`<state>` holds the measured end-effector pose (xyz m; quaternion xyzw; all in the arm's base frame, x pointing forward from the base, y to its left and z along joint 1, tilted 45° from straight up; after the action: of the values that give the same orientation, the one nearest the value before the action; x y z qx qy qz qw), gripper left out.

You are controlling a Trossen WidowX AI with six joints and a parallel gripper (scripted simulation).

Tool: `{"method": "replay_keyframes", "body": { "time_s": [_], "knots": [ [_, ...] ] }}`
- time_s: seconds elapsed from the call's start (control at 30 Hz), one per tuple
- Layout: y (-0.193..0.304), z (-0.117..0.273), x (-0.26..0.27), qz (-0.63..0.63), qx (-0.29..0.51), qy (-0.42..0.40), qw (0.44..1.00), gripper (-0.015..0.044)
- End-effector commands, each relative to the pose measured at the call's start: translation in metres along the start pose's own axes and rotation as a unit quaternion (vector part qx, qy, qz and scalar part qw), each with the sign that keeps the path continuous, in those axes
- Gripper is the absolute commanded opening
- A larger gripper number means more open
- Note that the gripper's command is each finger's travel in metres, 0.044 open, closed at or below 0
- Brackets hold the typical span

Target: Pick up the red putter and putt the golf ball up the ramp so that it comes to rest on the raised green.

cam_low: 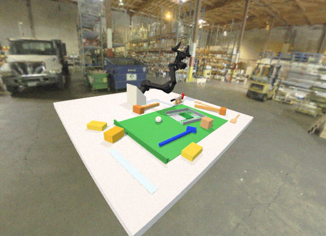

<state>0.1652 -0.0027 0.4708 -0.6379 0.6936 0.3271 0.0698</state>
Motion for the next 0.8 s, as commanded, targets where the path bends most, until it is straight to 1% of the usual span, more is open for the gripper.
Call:
{"method": "replay_keyframes", "body": {
  "time_s": [0.0,0.03,0.2,0.43,0.6,0.77],
  "knots": [
    [0.002,0.0,-0.001,-0.004,0.001,0.0,1.0,0.0426],
    [0.008,0.002,-0.003,-0.015,0.006,0.0,1.0,0.044],
    [0.068,0.012,-0.008,-0.129,0.036,-0.015,0.991,0.044],
    [0.132,0.014,0.029,-0.294,0.037,-0.084,0.951,0.044],
    [0.149,0.007,0.075,-0.401,0.003,-0.158,0.902,0.044],
    [0.138,-0.003,0.123,-0.488,-0.061,-0.243,0.836,0.044]
  ]
}}
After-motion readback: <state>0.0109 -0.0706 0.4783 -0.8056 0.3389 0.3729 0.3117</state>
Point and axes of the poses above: the point midway between the two fingers, 35 mm back from their tips, its own z axis back along the fingers, its own x axis across the jaws, y = z × x, the point moved 9 cm from there along z, back along the fingers, and after that the axes turned 9 degrees about -z, right-handed, at the moved point
